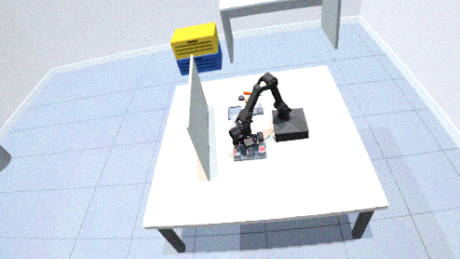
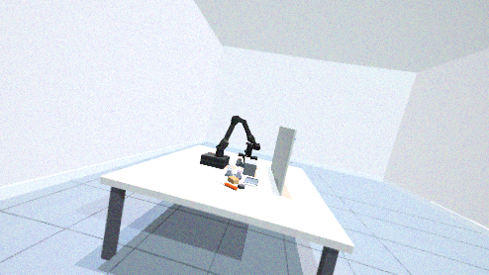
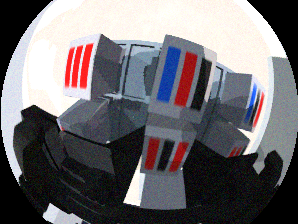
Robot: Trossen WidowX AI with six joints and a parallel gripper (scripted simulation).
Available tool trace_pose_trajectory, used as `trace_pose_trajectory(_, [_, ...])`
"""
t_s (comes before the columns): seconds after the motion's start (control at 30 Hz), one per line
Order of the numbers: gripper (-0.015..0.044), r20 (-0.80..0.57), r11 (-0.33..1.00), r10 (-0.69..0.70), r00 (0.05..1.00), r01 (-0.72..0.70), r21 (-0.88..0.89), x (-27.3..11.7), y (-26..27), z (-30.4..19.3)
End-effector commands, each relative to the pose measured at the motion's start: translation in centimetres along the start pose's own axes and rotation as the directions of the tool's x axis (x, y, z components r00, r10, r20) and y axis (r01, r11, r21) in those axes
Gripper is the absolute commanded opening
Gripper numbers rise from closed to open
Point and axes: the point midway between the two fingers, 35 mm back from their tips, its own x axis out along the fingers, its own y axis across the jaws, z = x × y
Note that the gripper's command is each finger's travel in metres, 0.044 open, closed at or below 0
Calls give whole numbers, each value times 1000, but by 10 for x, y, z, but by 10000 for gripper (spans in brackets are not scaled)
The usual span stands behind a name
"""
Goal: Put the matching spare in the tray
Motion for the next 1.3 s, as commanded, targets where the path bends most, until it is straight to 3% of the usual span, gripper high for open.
trace_pose_trajectory(0.0, [0, 0, 1000, 0, 1000, 0, 0, -5, -1, 0])
trace_pose_trajectory(0.33, [0, -1, 1000, 0, 1000, 0, 6, -78, 0, 0])
trace_pose_trajectory(0.53, [0, 7, 1000, -8, 1000, 8, 11, -81, -2, 2])
trace_pose_trajectory(0.97, [0, -1, 1000, -1, 1000, 1, 7, -149, 3, 6])
trace_pose_trajectory(1.27, [0, -8, 1000, -5, 1000, 5, 8, -153, -9, -6])
